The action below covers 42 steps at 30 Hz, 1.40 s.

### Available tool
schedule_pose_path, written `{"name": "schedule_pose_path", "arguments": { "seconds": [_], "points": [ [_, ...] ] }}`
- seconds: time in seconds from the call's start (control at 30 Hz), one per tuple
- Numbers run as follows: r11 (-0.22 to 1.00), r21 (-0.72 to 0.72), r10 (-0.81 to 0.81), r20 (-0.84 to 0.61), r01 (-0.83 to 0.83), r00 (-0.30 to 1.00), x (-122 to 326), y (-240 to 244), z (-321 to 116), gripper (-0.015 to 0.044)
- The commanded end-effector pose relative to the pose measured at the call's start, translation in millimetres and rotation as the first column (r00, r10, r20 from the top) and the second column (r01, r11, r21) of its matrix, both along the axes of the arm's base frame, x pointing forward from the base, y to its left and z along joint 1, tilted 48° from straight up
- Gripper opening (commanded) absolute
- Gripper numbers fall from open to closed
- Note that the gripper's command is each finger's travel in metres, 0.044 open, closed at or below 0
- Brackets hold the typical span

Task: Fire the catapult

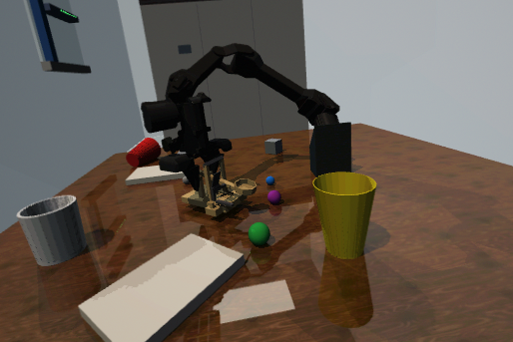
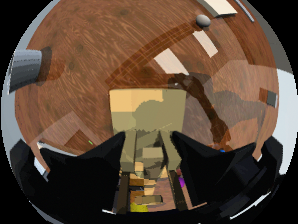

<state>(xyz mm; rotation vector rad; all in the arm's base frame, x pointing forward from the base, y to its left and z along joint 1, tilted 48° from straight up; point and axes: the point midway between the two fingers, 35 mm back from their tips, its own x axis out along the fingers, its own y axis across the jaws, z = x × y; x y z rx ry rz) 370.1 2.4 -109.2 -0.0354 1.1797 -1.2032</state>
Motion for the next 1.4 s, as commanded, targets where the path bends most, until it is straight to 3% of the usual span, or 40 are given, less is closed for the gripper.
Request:
{"name": "schedule_pose_path", "arguments": {
  "seconds": [0.0,0.37,0.93,1.1,1.37],
  "points": [
    [1.0,0.002,0.013,0.0,-0.013,1.0,-0.1,-0.8,-4.0,0.0],
    [1.0,-0.001,-0.001,-0.007,0.001,1.0,-2.9,-7.6,-8.4,0.0],
    [1.0,0.002,0.0,-0.007,0.0,1.0,2.4,10.0,6.3,0.044],
    [1.0,0.003,0.0,-0.009,0.0,1.0,7.5,63.5,57.1,0.044],
    [1.0,0.003,0.01,-0.008,-0.01,1.0,7.5,55.3,47.9,0.044]
  ]
}}
